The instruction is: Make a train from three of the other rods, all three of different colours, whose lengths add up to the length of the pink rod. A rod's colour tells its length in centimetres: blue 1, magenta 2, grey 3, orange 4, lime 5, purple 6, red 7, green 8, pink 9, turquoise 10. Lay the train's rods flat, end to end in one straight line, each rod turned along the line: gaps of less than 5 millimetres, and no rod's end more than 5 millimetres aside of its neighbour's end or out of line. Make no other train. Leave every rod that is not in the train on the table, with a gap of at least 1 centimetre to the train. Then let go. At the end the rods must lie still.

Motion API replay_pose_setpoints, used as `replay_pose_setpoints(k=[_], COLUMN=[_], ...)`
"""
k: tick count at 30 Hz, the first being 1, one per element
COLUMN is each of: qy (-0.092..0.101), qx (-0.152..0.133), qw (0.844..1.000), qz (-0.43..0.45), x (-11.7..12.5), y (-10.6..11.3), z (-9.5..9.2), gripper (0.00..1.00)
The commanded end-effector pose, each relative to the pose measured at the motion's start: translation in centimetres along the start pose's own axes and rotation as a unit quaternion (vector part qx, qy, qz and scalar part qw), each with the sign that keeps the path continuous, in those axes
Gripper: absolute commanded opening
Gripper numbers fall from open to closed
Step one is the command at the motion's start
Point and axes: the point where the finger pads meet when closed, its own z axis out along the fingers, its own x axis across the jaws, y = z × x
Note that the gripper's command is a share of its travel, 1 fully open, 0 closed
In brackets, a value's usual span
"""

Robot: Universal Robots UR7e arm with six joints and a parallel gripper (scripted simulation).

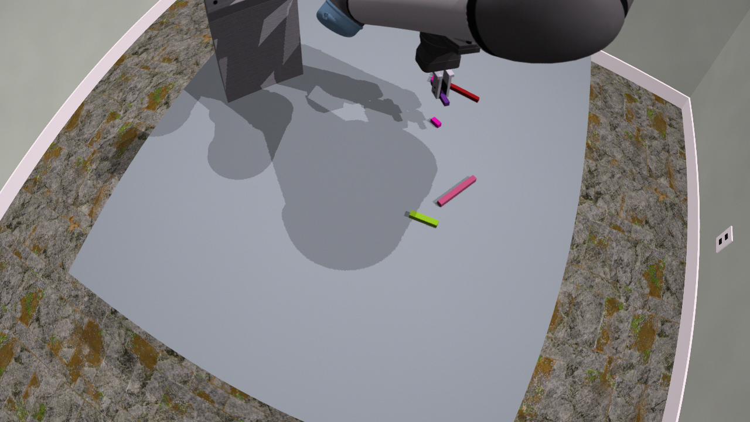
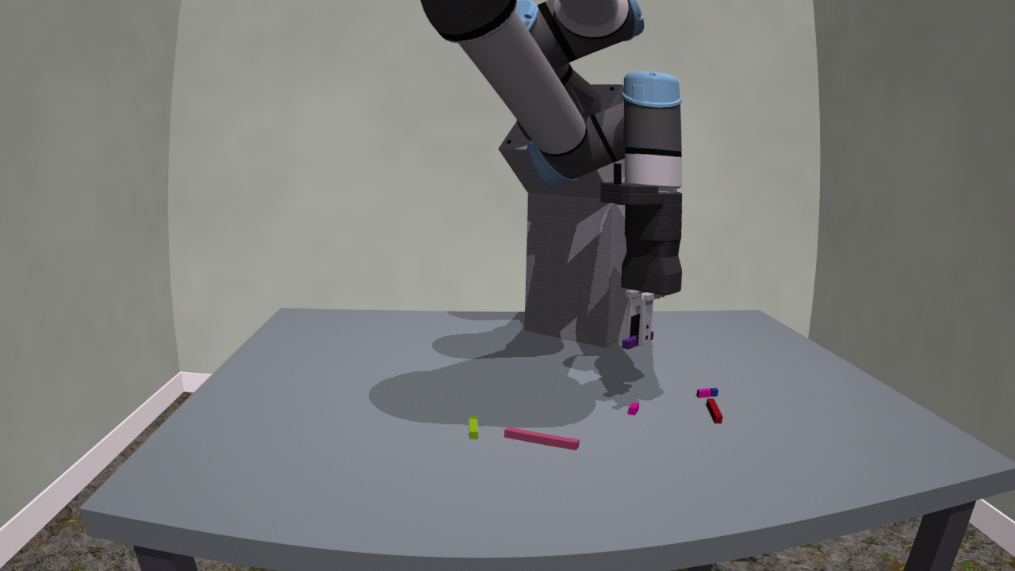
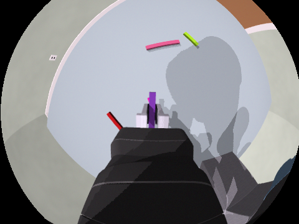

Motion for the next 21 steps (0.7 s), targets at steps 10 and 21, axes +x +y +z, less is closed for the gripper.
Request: replay_pose_setpoints(k=[10,21], qy=[0.001,-0.001], qx=[0.002,0.006], qw=[0.982,0.955], qz=[0.191,0.296], x=[-1.4,-2.2], y=[4.3,7.1], z=[0.0,-0.2], gripper=[0.24,0.24])
